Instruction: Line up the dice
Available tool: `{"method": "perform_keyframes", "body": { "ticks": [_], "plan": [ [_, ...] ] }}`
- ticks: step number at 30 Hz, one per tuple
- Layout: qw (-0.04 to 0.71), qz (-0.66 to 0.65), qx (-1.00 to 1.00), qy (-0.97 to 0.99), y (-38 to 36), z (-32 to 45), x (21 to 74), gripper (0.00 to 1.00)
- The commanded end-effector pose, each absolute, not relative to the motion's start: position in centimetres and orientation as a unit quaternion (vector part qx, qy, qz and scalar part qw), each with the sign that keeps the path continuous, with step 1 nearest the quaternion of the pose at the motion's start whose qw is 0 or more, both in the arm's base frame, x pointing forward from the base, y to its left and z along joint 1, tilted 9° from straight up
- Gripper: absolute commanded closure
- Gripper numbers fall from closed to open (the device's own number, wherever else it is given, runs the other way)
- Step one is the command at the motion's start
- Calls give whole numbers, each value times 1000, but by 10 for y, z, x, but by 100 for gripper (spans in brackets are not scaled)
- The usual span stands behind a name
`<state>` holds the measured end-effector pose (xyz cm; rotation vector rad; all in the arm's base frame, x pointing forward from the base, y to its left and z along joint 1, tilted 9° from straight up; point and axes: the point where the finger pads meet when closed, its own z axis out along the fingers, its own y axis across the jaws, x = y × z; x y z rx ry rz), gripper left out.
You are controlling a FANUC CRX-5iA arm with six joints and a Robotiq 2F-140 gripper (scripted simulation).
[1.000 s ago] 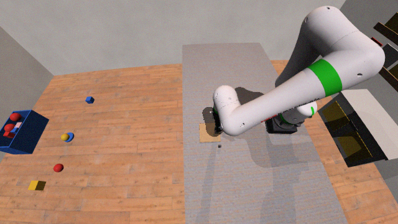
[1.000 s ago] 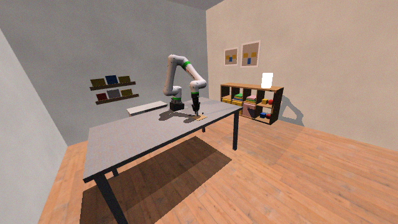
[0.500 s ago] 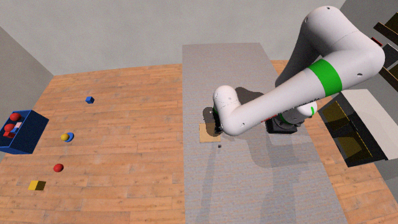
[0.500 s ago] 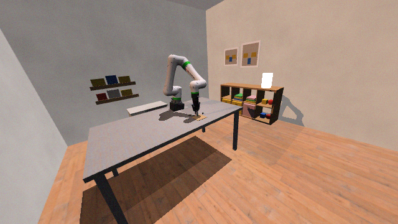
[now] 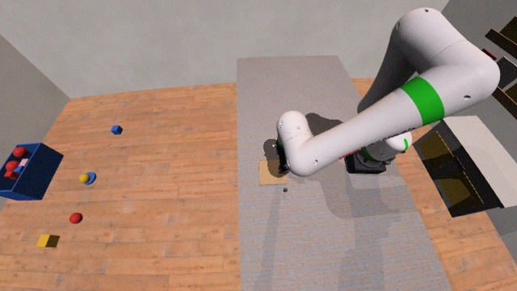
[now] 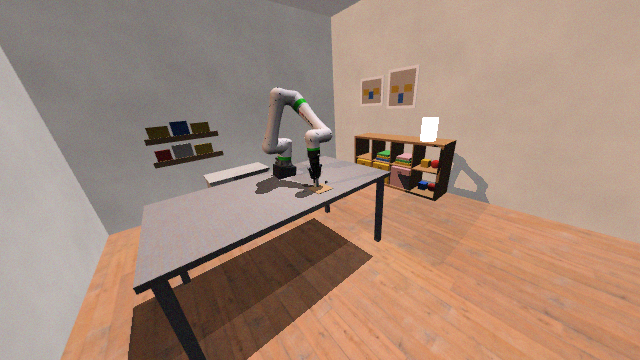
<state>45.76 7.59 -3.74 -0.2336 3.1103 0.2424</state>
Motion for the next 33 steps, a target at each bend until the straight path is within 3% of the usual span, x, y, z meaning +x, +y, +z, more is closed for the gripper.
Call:
{"method": "perform_keyframes", "body": {
  "ticks": [1,16,33],
  "plan": [
    [7,77,-75,994,76,-37,458,93],
    [7,77,-75,994,76,-37,458,81],
    [7,77,-75,994,75,-30,458,81]
  ]
}}
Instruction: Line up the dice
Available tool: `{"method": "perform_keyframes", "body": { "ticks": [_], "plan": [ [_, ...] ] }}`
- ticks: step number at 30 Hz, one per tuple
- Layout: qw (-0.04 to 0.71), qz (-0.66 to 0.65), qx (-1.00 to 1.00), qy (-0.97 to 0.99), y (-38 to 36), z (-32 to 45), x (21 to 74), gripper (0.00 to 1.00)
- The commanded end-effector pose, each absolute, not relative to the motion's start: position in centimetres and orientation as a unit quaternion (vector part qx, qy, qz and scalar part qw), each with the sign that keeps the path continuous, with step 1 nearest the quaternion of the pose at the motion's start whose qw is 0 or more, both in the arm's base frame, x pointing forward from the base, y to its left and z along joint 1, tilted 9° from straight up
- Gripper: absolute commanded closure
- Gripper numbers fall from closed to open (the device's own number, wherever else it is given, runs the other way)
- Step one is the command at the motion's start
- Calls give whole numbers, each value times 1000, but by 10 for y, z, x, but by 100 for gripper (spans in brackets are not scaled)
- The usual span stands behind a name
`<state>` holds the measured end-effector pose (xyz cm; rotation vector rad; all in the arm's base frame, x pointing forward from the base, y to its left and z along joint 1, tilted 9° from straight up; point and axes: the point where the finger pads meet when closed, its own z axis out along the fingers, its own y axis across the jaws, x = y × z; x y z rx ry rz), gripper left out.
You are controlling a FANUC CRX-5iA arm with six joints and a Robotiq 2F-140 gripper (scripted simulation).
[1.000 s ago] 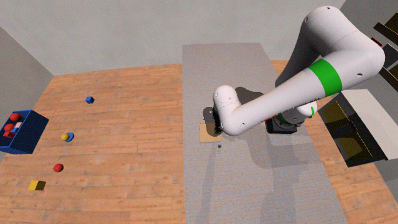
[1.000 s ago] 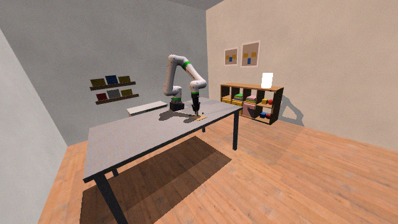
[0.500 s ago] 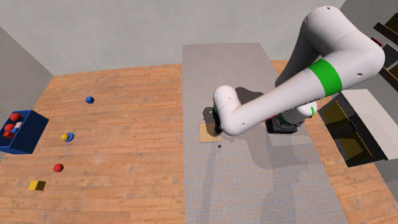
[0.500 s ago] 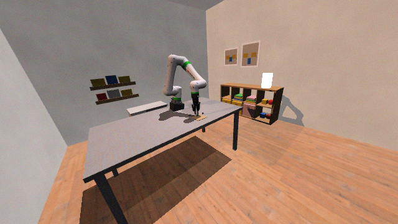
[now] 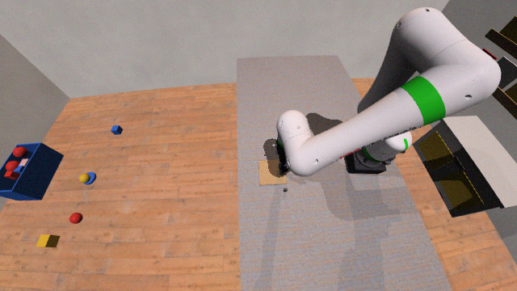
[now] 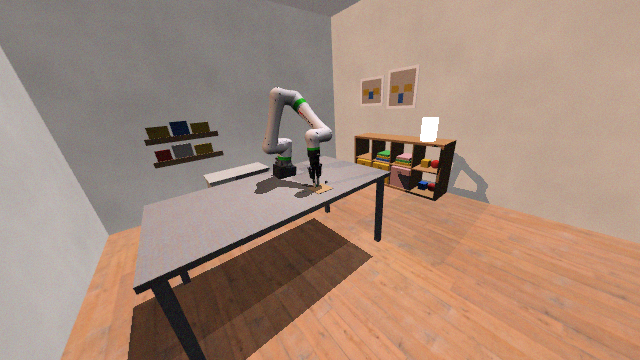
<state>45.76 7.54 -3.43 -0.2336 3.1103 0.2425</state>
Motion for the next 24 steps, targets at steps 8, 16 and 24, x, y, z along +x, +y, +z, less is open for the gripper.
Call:
{"method": "perform_keyframes", "body": {
  "ticks": [8,16,24],
  "plan": [
    [7,77,-75,994,71,-4,458,81],
    [7,77,-75,994,64,37,458,81],
    [7,77,-75,994,62,51,458,81]
  ]
}}
